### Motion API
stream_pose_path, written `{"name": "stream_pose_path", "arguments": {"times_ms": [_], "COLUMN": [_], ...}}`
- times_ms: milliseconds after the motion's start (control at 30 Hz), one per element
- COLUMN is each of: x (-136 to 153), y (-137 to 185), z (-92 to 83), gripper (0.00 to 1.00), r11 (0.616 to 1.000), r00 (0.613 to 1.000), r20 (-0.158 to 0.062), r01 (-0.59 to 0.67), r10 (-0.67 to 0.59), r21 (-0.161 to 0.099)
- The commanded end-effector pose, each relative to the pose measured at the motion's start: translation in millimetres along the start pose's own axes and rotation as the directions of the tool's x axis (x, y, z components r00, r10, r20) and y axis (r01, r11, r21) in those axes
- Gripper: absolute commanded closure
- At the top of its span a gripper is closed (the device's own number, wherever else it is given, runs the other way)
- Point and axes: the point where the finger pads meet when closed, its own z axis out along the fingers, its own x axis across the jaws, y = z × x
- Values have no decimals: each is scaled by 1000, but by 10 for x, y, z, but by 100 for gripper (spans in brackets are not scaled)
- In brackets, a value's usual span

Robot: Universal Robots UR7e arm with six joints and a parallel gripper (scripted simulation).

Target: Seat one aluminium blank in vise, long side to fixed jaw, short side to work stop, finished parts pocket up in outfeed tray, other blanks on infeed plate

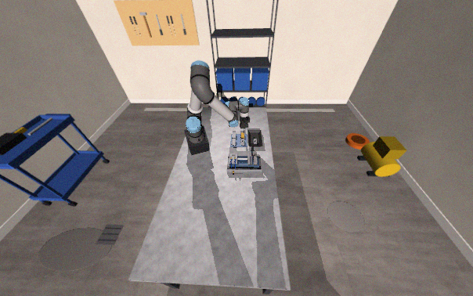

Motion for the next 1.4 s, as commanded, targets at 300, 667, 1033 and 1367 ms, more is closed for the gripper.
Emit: {"name": "stream_pose_path", "arguments": {"times_ms": [300,667,1033,1367], "x": [3,18,20,20], "y": [424,583,599,599], "z": [-3,-3,-3,-3], "gripper": [100,100,0,0], "r11": [977,958,956,956], "r00": [977,958,956,956], "r20": [0,5,5,5], "r01": [-213,-285,-293,-293], "r10": [213,285,293,293], "r21": [20,24,24,24]}}
